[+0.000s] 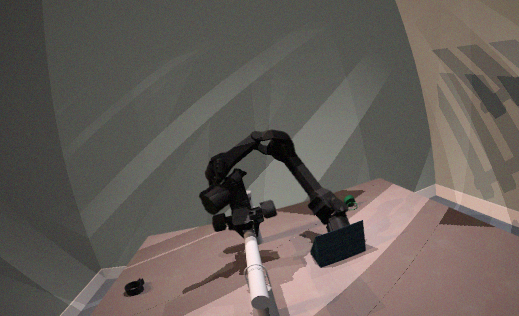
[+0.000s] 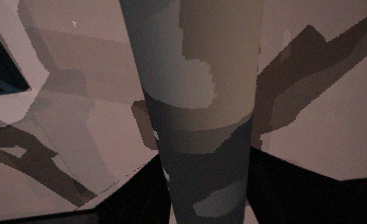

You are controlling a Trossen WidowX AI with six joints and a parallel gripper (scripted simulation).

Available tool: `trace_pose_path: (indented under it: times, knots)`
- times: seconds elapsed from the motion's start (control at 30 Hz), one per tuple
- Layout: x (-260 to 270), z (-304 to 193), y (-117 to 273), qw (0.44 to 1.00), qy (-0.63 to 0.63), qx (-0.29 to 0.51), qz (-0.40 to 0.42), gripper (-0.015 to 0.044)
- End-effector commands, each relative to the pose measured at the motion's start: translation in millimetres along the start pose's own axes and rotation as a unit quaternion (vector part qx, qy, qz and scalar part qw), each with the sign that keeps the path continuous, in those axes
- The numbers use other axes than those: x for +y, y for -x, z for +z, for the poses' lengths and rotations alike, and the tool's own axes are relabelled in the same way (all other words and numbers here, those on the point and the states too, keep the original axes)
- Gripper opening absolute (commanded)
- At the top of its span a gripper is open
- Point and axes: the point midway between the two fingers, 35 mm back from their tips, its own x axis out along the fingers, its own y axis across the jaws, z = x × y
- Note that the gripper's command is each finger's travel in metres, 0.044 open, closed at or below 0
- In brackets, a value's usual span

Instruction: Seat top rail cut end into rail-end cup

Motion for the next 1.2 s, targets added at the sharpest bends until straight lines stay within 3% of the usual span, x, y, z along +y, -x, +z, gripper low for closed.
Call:
trace_pose_path:
  times: [0.0,1.17]
  knots:
    - [-0.6,-5.0,0.3,1.0,0.0,0.003,-0.003,0.0]
    - [-0.7,-24.5,-3.7,1.0,0.0,0.003,-0.003,0.0]
